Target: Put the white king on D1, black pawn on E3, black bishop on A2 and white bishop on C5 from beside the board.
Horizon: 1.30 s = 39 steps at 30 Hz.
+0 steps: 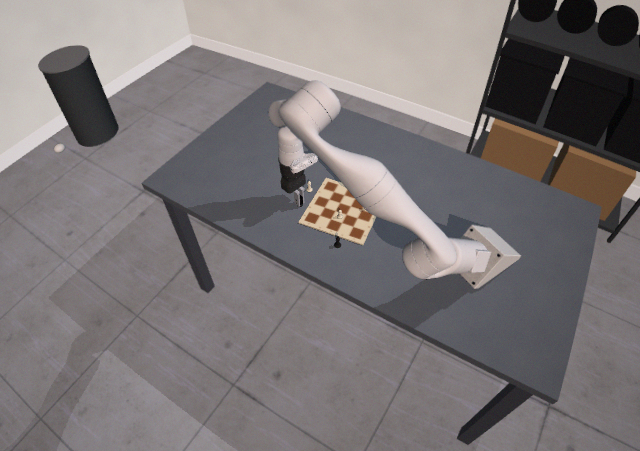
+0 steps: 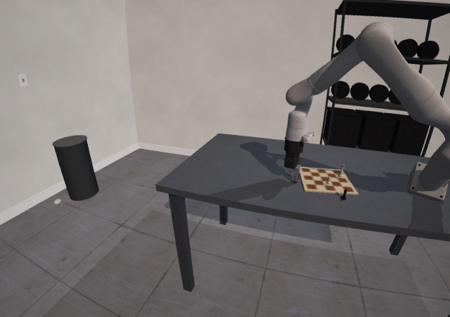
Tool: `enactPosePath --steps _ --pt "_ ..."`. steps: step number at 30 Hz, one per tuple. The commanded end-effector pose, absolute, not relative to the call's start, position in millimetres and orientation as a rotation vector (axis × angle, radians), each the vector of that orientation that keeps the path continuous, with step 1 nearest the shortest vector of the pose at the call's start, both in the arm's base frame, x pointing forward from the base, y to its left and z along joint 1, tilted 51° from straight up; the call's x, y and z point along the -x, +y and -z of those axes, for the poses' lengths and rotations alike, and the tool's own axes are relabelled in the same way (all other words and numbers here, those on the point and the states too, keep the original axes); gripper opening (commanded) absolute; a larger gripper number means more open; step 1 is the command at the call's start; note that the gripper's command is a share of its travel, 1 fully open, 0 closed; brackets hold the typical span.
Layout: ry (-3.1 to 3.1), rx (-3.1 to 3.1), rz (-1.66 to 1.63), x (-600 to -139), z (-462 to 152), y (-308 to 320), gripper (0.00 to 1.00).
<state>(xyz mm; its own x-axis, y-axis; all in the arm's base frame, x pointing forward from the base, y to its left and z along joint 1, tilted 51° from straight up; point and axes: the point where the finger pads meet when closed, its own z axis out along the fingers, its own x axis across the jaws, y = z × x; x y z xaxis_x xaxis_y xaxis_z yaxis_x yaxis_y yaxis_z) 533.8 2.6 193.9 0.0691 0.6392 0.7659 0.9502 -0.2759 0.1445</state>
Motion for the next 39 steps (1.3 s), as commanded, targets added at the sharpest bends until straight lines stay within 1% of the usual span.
enactPosePath --steps 1,30,39 --pt "-1.587 1.952 1.070 -535.0 -193.8 4.9 0.00" --pt "-1.587 1.952 1.070 -534.8 -194.1 4.5 0.00" --pt "-1.587 1.952 1.070 -526.2 -212.1 -15.8 0.00"
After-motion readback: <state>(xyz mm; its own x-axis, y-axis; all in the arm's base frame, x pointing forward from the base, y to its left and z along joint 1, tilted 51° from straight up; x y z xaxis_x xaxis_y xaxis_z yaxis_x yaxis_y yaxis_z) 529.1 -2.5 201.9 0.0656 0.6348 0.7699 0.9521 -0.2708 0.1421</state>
